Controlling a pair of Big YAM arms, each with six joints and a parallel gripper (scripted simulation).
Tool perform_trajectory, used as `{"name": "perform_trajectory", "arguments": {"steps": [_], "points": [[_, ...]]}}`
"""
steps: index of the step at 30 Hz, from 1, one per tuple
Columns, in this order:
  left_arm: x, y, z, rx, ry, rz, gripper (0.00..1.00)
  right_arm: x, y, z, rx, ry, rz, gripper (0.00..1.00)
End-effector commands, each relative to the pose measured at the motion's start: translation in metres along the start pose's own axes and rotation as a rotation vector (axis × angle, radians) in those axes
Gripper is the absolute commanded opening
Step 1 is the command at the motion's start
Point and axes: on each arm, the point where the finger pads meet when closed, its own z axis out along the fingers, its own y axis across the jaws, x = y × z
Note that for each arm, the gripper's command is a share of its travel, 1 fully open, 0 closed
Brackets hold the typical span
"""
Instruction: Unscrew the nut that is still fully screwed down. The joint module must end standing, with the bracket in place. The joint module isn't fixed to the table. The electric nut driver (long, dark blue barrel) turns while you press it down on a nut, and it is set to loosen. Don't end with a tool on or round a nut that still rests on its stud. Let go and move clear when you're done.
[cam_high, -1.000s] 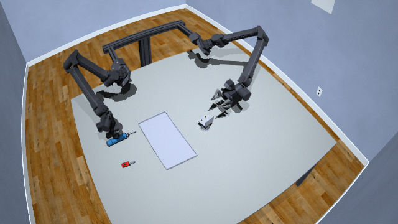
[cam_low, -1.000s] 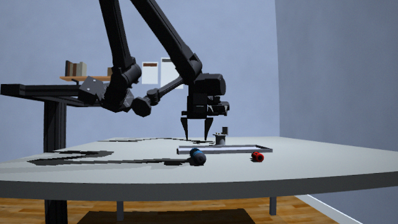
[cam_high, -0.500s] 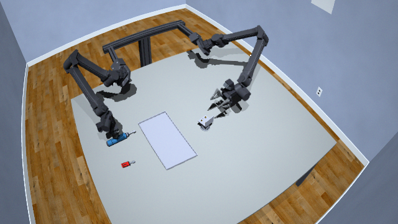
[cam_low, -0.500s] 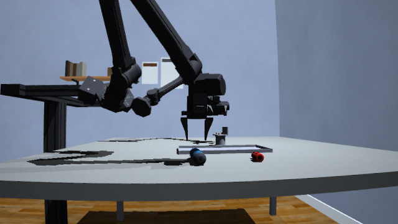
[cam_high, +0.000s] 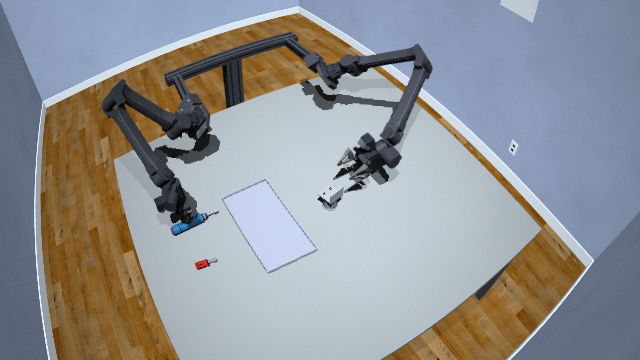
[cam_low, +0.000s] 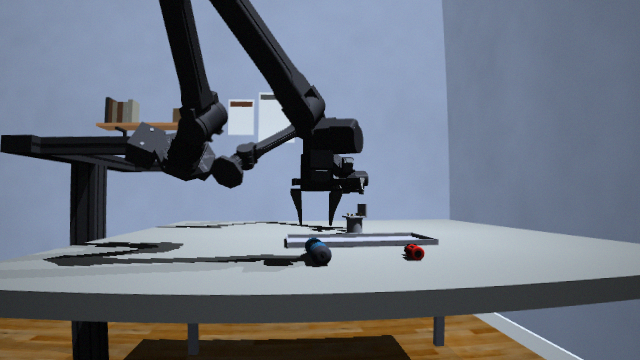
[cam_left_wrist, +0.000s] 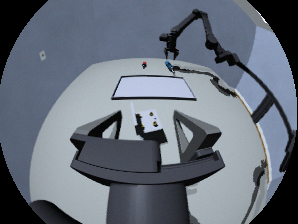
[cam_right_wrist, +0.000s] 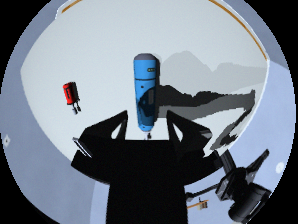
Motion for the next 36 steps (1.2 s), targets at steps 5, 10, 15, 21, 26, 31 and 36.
{"name": "perform_trajectory", "arguments": {"steps": [5, 10, 15, 21, 26, 31, 36], "points": [[0.013, 0.013, 0.001, -0.028, -0.001, 0.02, 0.86, -0.018, 0.011, -0.007, -0.035, -0.031, 0.044, 0.65], [0.026, 0.012, 0.005, -0.025, -0.001, 0.019, 0.86, -0.018, 0.011, -0.007, -0.035, -0.031, 0.044, 0.65], [0.018, 0.007, 0.015, -0.007, -0.012, 0.045, 0.86, -0.018, 0.011, -0.007, -0.035, -0.031, 0.044, 0.65], [0.041, 0.011, 0.009, -0.024, 0.0, 0.019, 0.86, -0.018, 0.011, -0.007, -0.035, -0.031, 0.044, 0.65], [0.053, 0.01, 0.012, -0.021, 0.0, 0.018, 0.86, -0.018, 0.011, -0.007, -0.035, -0.031, 0.044, 0.65], [0.063, 0.009, 0.016, -0.019, -0.002, 0.02, 0.86, -0.018, 0.011, -0.007, -0.035, -0.031, 0.044, 0.65], [0.037, 0.014, 0.013, -0.023, -0.014, 0.062, 0.86, -0.018, 0.011, -0.007, -0.035, -0.031, 0.044, 0.65]]}}
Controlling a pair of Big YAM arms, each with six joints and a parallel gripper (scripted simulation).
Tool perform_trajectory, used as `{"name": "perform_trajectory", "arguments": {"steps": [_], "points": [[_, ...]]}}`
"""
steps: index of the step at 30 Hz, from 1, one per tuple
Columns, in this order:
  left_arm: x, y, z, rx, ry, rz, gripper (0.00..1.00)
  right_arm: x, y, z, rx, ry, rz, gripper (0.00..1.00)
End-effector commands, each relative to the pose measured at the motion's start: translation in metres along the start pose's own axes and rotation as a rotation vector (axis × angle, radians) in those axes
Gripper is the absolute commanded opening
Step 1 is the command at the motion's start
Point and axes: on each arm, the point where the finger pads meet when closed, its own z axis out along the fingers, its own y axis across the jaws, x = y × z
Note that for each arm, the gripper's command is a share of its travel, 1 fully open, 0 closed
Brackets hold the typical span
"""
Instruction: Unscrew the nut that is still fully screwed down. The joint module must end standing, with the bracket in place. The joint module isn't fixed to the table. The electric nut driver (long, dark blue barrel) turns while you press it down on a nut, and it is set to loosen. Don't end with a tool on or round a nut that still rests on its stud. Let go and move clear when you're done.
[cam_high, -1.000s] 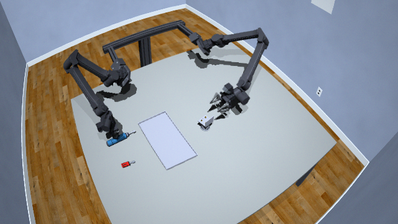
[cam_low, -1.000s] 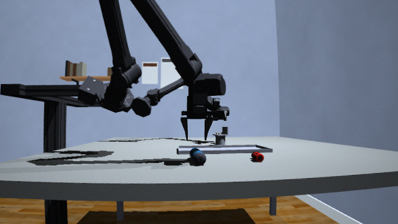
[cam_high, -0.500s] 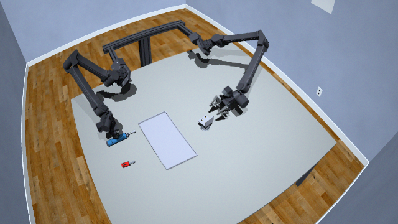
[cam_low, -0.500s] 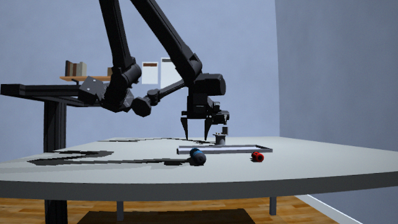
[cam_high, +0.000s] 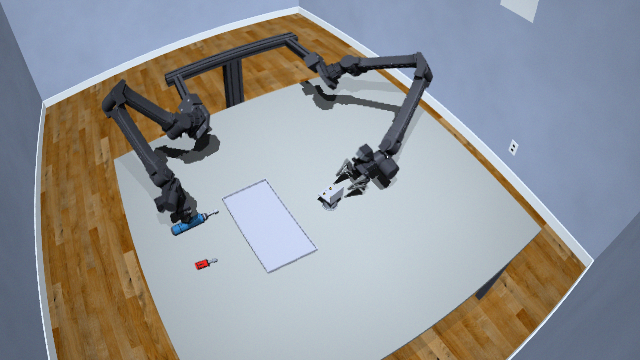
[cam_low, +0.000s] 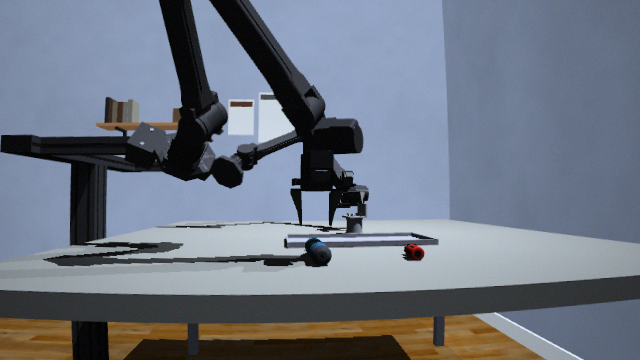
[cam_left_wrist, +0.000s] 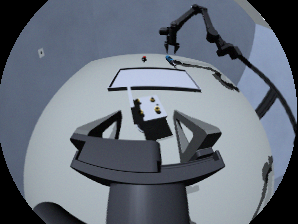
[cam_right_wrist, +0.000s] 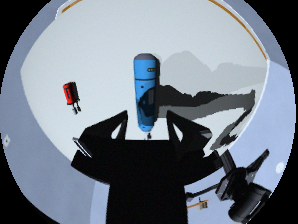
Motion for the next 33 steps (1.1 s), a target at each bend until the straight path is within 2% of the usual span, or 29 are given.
{"name": "perform_trajectory", "arguments": {"steps": [1, 11, 12, 13, 15, 17, 18, 28, 29, 30, 33], "points": [[0.012, 0.011, -0.004, -0.028, 0.004, 0.01, 0.86, -0.018, 0.011, -0.007, -0.035, -0.031, 0.044, 0.65], [0.038, 0.006, 0.006, -0.017, 0.003, 0.005, 0.86, -0.018, 0.011, -0.007, -0.035, -0.031, 0.044, 0.65], [0.037, 0.006, 0.008, -0.014, 0.001, 0.01, 0.86, -0.018, 0.011, -0.007, -0.035, -0.031, 0.044, 0.65], [0.021, 0.005, 0.015, -0.003, -0.009, 0.035, 0.86, -0.018, 0.011, -0.007, -0.035, -0.031, 0.044, 0.65], [0.012, 0.013, 0.004, -0.022, -0.01, 0.052, 0.86, -0.018, 0.011, -0.007, -0.035, -0.031, 0.044, 0.65], [0.012, 0.013, 0.004, -0.022, -0.01, 0.052, 0.86, -0.018, 0.011, -0.007, -0.035, -0.031, 0.044, 0.65], [0.041, 0.009, 0.003, -0.023, 0.004, 0.008, 0.86, -0.018, 0.011, -0.007, -0.035, -0.031, 0.044, 0.65], [0.066, 0.0, 0.014, 0.001, 0.001, -0.004, 0.86, -0.018, 0.011, -0.007, -0.035, -0.031, 0.044, 0.65], [0.065, 0.0, 0.016, 0.003, -0.002, 0.001, 0.86, -0.018, 0.011, -0.007, -0.035, -0.031, 0.044, 0.65], [0.049, 0.0, 0.023, 0.014, -0.011, 0.027, 0.86, -0.018, 0.011, -0.007, -0.035, -0.031, 0.044, 0.65], [0.041, 0.01, 0.012, -0.006, -0.011, 0.044, 0.86, -0.018, 0.011, -0.007, -0.035, -0.031, 0.044, 0.65]]}}
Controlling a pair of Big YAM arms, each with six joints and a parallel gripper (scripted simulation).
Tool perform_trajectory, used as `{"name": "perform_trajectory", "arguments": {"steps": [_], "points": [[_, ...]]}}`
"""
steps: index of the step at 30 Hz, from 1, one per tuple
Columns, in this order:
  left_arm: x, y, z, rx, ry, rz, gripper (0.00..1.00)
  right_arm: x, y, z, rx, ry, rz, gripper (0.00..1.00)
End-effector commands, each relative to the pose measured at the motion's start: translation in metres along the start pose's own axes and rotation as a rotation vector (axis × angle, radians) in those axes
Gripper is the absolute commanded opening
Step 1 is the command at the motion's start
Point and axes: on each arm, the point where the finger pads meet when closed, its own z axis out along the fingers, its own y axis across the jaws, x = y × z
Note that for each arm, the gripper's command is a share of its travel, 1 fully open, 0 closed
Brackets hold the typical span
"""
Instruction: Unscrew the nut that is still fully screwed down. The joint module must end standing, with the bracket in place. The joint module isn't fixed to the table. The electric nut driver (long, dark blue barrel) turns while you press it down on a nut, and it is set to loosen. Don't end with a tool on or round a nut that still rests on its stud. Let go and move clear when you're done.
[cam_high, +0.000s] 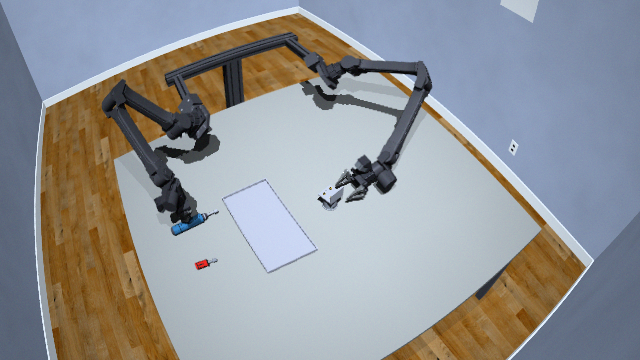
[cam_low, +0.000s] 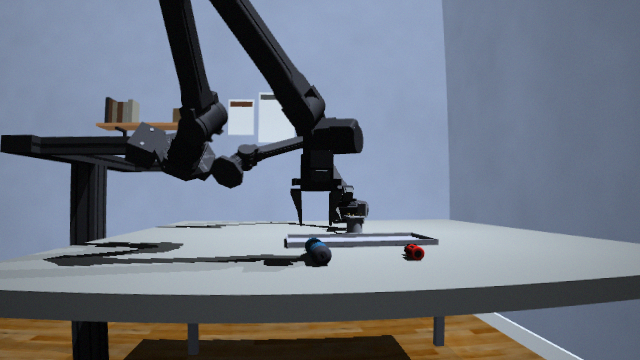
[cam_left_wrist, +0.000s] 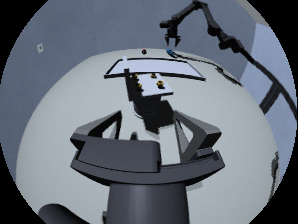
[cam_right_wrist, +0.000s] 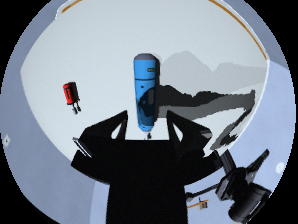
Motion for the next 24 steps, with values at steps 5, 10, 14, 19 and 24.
{"name": "perform_trajectory", "arguments": {"steps": [5, 10, 14, 19, 24], "points": [[0.013, 0.001, -0.001, -0.003, 0.002, 0.002, 0.86, -0.018, 0.011, -0.007, -0.035, -0.031, 0.044, 0.65], [0.006, -0.001, 0.006, 0.01, -0.007, 0.015, 0.86, -0.018, 0.011, -0.007, -0.035, -0.031, 0.044, 0.65], [0.005, 0.006, 0.0, -0.008, -0.003, 0.016, 0.86, -0.018, 0.011, -0.007, -0.035, -0.031, 0.044, 0.65], [0.012, 0.002, 0.005, 0.0, -0.002, 0.014, 0.86, -0.018, 0.011, -0.007, -0.035, -0.031, 0.044, 0.65], [-0.004, 0.005, 0.019, -0.001, -0.01, 0.028, 0.86, -0.018, 0.011, -0.007, -0.035, -0.031, 0.044, 0.65]]}}
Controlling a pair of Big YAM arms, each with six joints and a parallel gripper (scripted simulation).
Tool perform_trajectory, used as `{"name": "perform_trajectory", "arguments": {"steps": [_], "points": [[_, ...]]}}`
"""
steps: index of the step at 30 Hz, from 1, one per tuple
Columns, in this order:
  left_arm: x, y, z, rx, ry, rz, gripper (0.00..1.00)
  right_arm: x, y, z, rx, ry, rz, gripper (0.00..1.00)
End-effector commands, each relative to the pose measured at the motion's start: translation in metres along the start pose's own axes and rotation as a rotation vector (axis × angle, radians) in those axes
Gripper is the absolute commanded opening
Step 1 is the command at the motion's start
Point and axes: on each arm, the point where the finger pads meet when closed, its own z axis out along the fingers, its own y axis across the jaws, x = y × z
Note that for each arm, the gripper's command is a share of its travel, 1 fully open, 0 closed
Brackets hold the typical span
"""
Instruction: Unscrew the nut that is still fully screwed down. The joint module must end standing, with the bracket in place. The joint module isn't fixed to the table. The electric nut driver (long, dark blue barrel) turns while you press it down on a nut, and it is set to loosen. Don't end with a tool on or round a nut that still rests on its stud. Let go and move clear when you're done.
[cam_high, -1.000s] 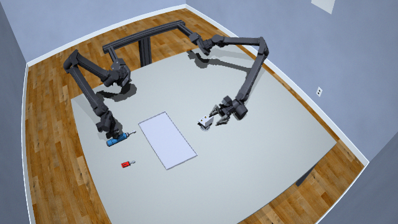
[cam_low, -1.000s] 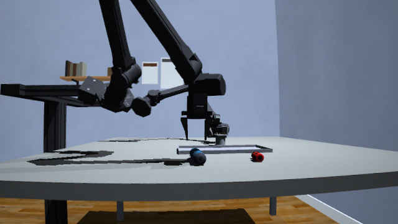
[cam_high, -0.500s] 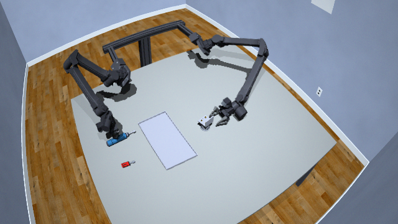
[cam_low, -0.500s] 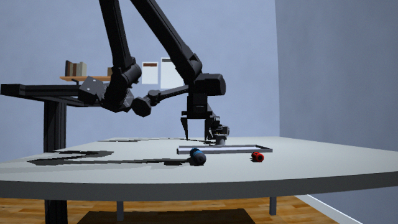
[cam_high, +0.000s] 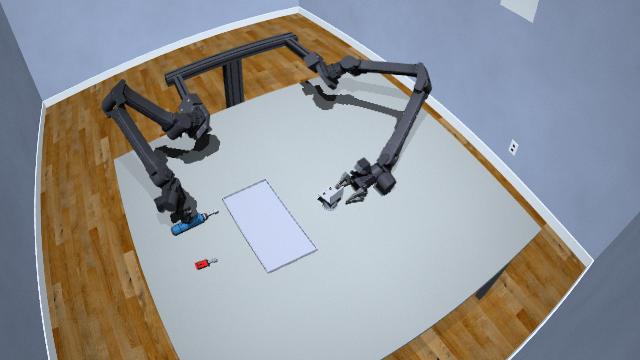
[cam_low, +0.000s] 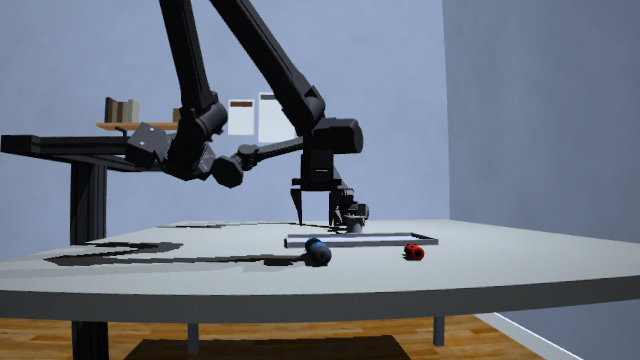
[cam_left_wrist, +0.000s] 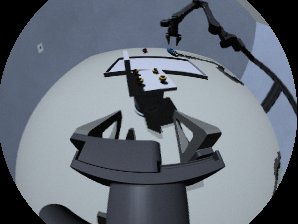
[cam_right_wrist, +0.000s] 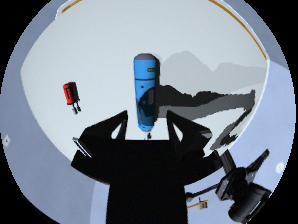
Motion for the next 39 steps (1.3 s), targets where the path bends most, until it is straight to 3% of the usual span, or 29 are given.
{"name": "perform_trajectory", "arguments": {"steps": [1, 11, 13, 23, 28, 30, 39], "points": [[-0.013, 0.002, 0.015, 0.005, -0.009, 0.016, 0.86, -0.018, 0.011, -0.007, -0.035, -0.031, 0.044, 0.65], [-0.005, 0.003, 0.009, -0.002, -0.003, 0.008, 0.86, -0.018, 0.011, -0.007, -0.035, -0.031, 0.044, 0.65], [-0.012, 0.002, 0.023, 0.004, -0.008, 0.015, 0.86, -0.018, 0.011, -0.007, -0.035, -0.031, 0.044, 0.65], [-0.014, 0.001, 0.036, 0.005, -0.009, 0.017, 0.86, -0.018, 0.011, -0.007, -0.035, -0.031, 0.044, 0.65], [-0.005, 0.003, 0.024, -0.002, -0.003, 0.009, 0.86, -0.018, 0.011, -0.007, -0.035, -0.031, 0.044, 0.65], [-0.014, 0.001, 0.039, 0.005, -0.009, 0.017, 0.86, -0.018, 0.011, -0.007, -0.035, -0.031, 0.044, 0.65], [-0.014, 0.001, 0.05, 0.005, -0.009, 0.017, 0.86, -0.018, 0.011, -0.007, -0.035, -0.031, 0.044, 0.65]]}}
